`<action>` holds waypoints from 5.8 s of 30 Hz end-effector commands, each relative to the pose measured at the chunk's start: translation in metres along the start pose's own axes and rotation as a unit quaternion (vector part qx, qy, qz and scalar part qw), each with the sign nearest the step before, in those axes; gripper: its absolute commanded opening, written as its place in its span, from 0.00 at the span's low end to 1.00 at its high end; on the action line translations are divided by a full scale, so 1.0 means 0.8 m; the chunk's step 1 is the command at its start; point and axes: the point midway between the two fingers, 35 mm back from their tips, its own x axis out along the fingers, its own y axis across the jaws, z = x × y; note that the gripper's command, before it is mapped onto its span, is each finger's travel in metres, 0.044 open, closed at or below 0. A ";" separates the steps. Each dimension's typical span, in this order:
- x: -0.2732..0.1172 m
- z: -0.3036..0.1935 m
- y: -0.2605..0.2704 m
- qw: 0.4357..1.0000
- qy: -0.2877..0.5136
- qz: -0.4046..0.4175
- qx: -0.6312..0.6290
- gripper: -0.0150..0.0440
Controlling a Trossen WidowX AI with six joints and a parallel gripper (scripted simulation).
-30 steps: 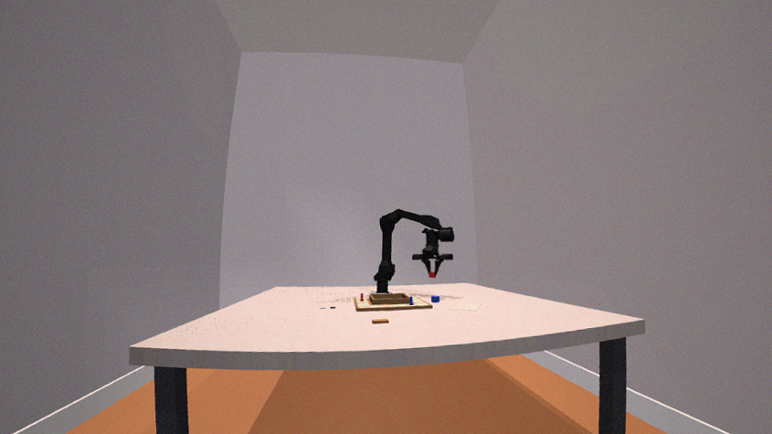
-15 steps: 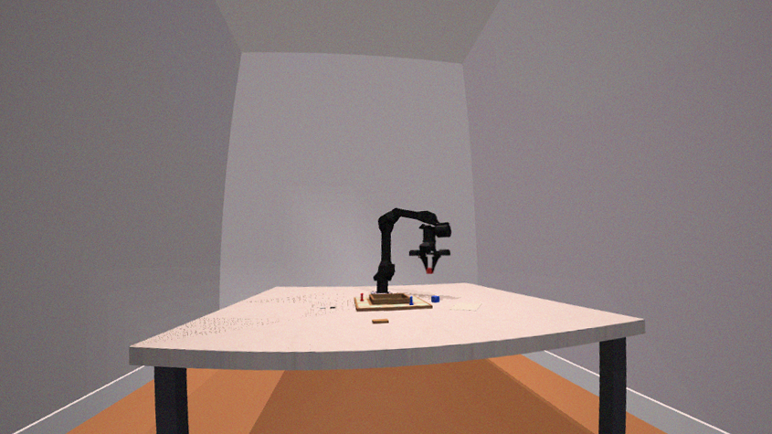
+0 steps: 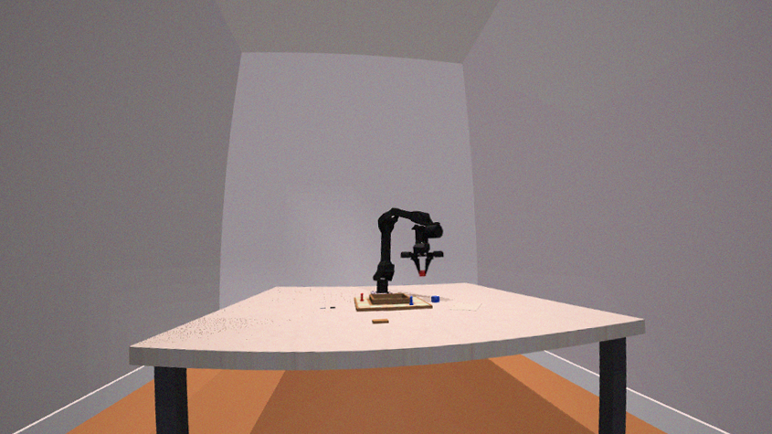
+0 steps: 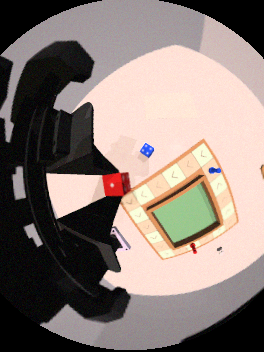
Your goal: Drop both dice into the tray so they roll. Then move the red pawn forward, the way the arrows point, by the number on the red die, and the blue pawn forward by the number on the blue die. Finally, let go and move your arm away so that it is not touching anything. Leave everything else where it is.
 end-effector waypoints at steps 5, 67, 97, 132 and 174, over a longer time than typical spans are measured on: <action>0.011 0.043 -0.025 0.999 -0.001 -0.005 -0.051 0.25; 0.051 0.157 -0.148 0.889 -0.402 0.085 -0.202 0.25; 0.003 0.124 -0.164 0.891 -0.399 0.083 -0.200 0.25; 0.010 0.149 -0.151 0.975 -0.039 0.003 -0.218 1.00; 0.099 0.043 0.077 0.921 0.001 0.002 -0.389 0.72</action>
